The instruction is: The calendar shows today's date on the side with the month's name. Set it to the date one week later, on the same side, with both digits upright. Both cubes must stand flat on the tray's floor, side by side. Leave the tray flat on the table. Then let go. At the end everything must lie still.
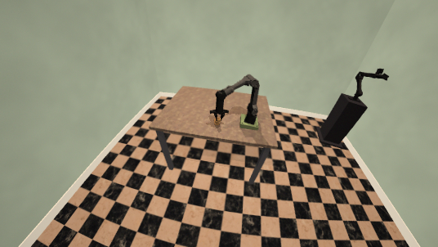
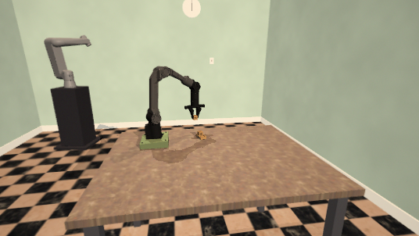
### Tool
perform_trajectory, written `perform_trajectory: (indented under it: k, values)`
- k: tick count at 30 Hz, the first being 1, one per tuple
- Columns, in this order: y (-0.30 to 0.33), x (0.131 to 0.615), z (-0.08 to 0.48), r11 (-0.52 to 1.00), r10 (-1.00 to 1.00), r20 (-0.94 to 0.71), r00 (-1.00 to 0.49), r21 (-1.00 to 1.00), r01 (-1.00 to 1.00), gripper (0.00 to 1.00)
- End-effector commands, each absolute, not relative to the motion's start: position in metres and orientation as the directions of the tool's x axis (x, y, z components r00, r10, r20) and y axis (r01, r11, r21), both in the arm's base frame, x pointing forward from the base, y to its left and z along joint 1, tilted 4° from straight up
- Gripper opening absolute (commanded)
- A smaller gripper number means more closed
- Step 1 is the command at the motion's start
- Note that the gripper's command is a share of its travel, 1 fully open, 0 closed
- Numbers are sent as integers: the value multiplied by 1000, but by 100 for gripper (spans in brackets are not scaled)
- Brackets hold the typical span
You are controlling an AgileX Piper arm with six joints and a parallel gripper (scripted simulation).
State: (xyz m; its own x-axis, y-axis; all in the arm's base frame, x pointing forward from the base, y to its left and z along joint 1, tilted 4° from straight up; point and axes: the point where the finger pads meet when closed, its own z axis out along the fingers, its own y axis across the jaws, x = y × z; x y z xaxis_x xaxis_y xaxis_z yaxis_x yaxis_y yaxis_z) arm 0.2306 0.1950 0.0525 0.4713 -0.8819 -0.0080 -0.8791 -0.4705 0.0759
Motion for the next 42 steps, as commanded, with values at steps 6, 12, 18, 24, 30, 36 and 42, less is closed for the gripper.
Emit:
perform_trajectory:
  k: [6, 12, 18, 24, 30, 36, 42]
  values:
    - [107, 283, 61, -472, -881, -6, 473, 72, -879, 35]
    - [88, 289, 63, -472, -881, -7, 472, 72, -879, 35]
    - [88, 289, 63, -471, -882, -7, 472, 73, -879, 35]
    - [88, 289, 62, -471, -882, -7, 472, 74, -879, 35]
    - [87, 287, 52, -471, -882, -8, 472, 78, -879, 35]
    - [87, 286, 30, -471, -882, -8, 472, 78, -879, 35]
    - [86, 285, 12, -471, -882, -8, 472, 78, -879, 35]
